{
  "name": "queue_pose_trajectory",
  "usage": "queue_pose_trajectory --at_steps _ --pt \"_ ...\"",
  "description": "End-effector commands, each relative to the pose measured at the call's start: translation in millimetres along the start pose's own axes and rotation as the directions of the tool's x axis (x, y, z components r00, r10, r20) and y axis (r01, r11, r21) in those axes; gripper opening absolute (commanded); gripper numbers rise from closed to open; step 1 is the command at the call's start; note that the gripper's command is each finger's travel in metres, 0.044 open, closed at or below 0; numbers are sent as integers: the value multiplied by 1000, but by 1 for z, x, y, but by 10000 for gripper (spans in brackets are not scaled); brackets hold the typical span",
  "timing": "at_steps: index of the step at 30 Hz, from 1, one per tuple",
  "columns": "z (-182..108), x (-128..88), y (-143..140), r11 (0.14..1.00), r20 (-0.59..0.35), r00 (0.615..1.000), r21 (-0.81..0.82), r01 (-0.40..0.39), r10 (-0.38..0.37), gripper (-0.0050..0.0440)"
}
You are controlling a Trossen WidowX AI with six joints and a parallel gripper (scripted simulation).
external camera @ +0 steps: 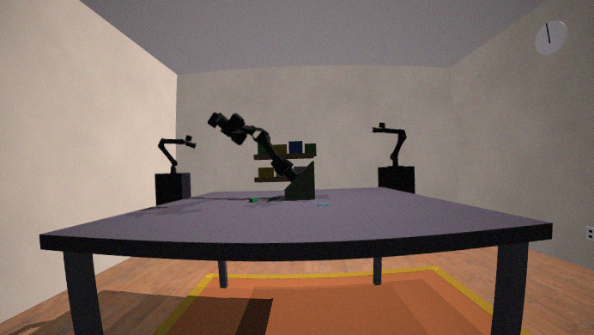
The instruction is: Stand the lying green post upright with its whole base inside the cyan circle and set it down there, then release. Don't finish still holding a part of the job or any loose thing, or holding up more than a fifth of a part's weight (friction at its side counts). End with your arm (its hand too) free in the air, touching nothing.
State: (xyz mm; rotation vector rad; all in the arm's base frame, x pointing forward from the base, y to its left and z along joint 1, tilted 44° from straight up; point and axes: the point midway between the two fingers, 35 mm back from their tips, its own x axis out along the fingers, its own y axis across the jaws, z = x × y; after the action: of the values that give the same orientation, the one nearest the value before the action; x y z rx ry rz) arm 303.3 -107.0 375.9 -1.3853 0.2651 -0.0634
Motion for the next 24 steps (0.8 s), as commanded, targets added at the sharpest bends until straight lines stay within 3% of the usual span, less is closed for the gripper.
queue_pose_trajectory --at_steps 1,6,8,11,14,16,20,24 --pt "-5 2 8 999 -27 999 44 -26 28 352" --pt "-39 11 65 923 -222 946 354 -148 237 232" --pt "-53 9 89 870 -301 897 468 -156 323 232" --pt "-72 1 125 784 -416 793 610 -119 444 232" --pt "-91 -15 159 711 -528 651 702 -26 545 232" --pt "-91 -15 159 711 -528 651 702 -26 545 232" --pt "-112 -47 195 673 -664 416 724 151 621 232" --pt "-129 -82 216 709 -772 178 632 313 609 232"
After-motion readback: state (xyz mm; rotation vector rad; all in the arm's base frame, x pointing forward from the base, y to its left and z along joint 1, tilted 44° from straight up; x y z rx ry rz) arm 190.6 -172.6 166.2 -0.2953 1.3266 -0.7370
